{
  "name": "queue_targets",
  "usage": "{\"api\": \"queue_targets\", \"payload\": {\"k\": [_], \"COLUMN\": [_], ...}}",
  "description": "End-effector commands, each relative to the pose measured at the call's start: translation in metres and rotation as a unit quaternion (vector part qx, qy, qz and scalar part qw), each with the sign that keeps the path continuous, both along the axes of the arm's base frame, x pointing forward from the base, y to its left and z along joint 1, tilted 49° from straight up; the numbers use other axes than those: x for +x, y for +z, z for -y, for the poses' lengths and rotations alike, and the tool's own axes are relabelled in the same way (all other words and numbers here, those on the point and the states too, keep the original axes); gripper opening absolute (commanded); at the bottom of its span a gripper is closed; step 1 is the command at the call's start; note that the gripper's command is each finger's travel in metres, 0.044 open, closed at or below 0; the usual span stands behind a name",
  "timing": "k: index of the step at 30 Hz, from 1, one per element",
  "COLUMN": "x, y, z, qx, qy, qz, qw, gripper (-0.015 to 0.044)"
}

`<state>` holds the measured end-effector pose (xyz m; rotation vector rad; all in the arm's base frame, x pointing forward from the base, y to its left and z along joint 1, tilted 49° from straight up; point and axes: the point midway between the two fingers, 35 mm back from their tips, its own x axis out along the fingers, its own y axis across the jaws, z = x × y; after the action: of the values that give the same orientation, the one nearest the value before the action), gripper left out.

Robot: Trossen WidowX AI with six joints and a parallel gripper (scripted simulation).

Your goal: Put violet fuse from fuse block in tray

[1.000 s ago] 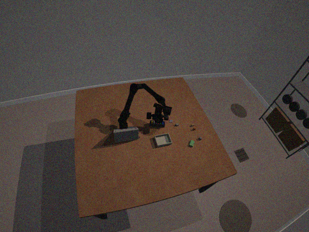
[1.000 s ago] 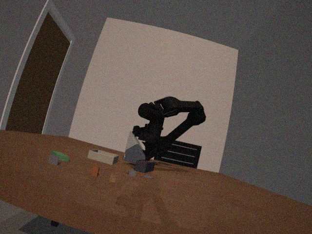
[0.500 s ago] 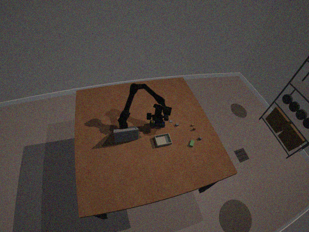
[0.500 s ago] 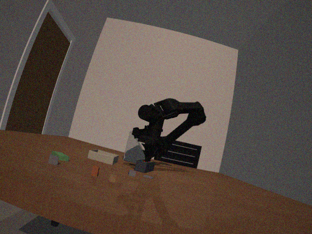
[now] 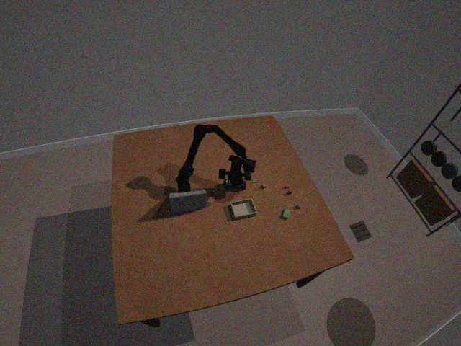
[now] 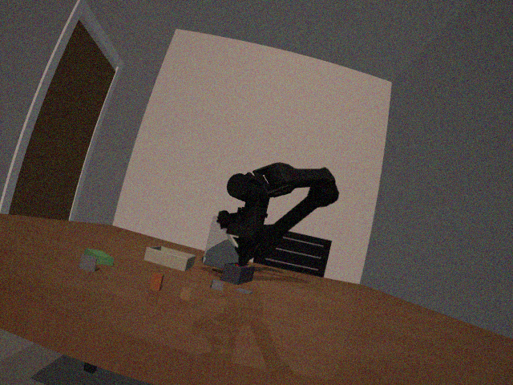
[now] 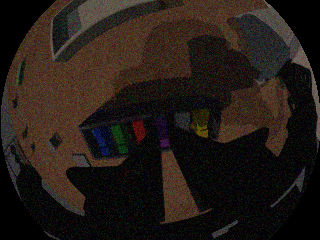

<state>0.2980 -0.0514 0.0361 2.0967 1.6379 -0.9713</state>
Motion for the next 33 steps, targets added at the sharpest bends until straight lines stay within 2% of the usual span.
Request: {"api": "queue_targets", "payload": {"k": [1,33], "x": [0.000,-0.001], "y": [0.000,0.009], "z": [0.000,0.011], "qx": [0.000,0.000], "qy": [0.000,-0.001], "qz": [0.000,-0.001], "qw": [1.000,1.000], "gripper": [0.0000,0.0000]}}
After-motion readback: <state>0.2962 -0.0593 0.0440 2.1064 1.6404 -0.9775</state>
